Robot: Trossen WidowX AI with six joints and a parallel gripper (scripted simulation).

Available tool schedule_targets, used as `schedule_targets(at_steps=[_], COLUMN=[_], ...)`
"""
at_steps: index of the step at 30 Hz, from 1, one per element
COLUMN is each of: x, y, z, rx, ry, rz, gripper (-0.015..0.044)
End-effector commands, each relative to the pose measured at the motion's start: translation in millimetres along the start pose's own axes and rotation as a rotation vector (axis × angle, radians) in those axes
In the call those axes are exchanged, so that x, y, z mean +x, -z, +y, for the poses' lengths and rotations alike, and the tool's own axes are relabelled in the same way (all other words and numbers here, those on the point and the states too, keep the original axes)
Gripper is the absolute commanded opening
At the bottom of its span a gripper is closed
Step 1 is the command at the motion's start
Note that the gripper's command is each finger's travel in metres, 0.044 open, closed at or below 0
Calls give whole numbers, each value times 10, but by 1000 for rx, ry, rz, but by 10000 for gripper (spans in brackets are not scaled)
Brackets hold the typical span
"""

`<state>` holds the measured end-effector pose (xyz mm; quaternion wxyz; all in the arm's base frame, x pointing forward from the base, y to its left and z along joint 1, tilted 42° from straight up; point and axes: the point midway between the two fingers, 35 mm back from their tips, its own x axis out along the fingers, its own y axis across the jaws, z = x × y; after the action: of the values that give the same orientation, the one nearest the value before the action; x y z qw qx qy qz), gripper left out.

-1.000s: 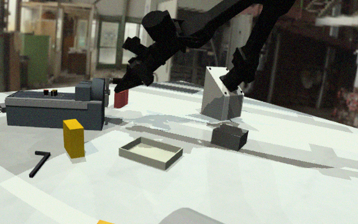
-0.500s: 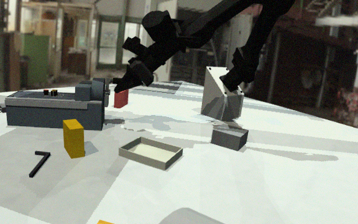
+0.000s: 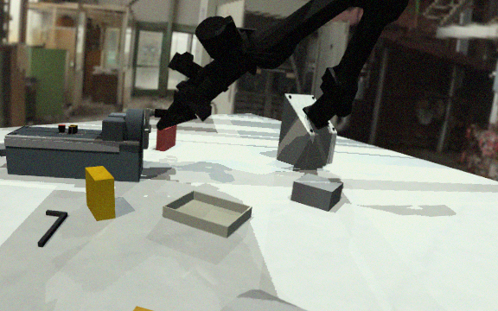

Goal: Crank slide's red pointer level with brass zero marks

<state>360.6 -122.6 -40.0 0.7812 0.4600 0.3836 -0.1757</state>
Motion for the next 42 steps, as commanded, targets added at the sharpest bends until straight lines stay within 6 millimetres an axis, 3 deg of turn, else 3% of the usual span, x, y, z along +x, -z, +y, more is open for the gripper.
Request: schedule_targets(at_steps=[1, 42], x=[5, 24], y=[9, 24], z=[-91, -129], rx=[10, 10], ry=[23, 23], rz=[-2, -2], gripper=[0, 0])
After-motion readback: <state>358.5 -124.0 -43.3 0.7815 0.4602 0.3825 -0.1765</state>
